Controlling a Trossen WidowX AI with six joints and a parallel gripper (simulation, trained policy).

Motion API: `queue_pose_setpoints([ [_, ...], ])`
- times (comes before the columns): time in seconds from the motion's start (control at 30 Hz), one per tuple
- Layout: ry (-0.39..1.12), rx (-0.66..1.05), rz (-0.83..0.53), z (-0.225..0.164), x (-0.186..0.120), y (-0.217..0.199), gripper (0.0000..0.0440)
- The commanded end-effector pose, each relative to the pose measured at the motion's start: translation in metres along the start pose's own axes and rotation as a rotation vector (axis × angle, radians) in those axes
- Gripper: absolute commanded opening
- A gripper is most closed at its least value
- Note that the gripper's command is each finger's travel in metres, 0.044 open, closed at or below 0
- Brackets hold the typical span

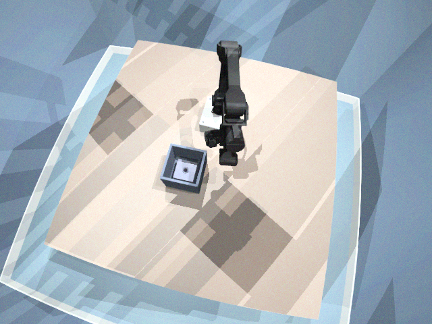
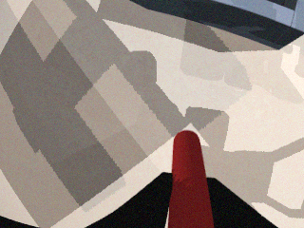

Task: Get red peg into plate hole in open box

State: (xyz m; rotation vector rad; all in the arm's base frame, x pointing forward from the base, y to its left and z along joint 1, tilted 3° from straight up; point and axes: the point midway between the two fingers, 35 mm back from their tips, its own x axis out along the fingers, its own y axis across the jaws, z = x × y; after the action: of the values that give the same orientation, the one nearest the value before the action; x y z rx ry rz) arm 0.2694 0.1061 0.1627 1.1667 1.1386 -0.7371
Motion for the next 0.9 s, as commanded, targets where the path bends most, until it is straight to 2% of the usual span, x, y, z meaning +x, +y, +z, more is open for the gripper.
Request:
queue_pose_setpoints([
  [0.0,-0.029,0.013,0.001,0.016,-0.005,0.004,0.0],
  [0.87,-0.087,0.087,-0.108,0.098,0.006,0.007,0.0],
])
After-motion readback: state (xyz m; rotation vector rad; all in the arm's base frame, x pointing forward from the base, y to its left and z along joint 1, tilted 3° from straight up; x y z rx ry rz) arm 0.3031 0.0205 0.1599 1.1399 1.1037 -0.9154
